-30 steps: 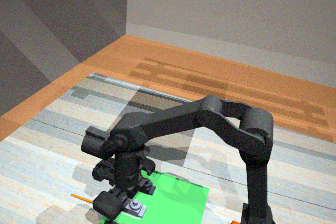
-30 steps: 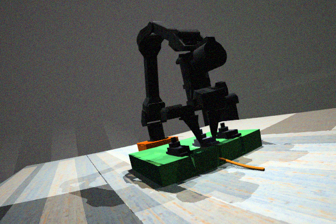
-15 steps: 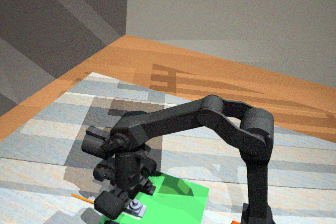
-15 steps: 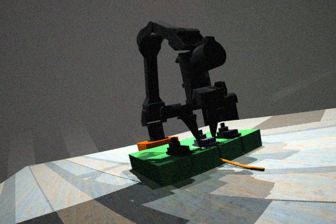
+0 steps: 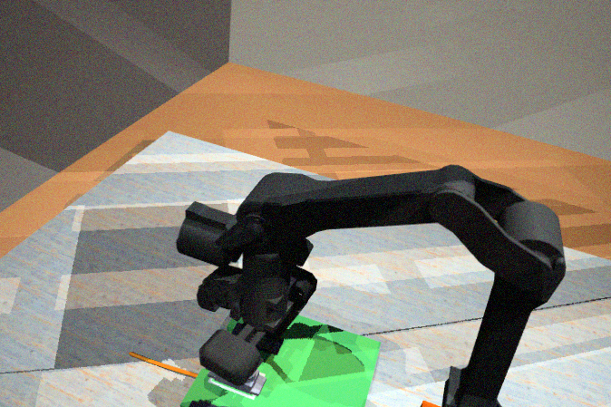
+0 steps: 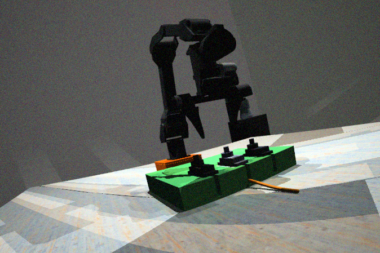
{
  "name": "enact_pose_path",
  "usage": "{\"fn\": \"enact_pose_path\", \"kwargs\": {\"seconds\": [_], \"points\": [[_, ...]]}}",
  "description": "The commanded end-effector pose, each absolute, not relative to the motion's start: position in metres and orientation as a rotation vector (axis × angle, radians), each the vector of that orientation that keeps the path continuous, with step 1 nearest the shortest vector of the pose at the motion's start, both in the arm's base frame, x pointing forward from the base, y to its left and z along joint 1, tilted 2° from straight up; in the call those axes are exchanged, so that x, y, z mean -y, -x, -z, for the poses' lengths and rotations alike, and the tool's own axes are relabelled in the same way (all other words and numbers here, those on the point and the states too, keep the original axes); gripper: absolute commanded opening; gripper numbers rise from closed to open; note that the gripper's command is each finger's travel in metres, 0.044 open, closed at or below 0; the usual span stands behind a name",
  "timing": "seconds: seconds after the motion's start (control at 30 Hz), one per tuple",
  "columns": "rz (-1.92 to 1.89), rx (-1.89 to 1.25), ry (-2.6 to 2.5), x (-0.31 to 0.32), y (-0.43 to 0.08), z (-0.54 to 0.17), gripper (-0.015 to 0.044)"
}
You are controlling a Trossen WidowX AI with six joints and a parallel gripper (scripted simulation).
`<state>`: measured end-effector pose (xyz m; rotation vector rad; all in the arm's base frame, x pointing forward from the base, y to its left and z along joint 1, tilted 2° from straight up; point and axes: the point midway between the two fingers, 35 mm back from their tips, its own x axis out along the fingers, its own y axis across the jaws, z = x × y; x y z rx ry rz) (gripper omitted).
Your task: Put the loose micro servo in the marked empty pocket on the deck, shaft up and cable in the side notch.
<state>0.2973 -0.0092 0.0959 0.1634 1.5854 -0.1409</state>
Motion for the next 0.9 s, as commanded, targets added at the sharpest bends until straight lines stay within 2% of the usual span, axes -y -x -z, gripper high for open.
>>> {"fn": "enact_pose_path", "kwargs": {"seconds": [0.0, 0.13, 0.3, 0.5, 0.87], "points": [[0.138, -1.577, -0.162, 0.01, -0.263, -0.12, 0.044], [0.139, -1.58, -0.163, 0.009, -0.234, -0.134, 0.044], [0.139, -1.578, -0.163, 0.01, -0.234, -0.139, 0.044], [0.141, -1.566, -0.165, 0.01, -0.235, -0.182, 0.044], [0.141, -1.566, -0.165, 0.01, -0.235, -0.184, 0.044]]}}
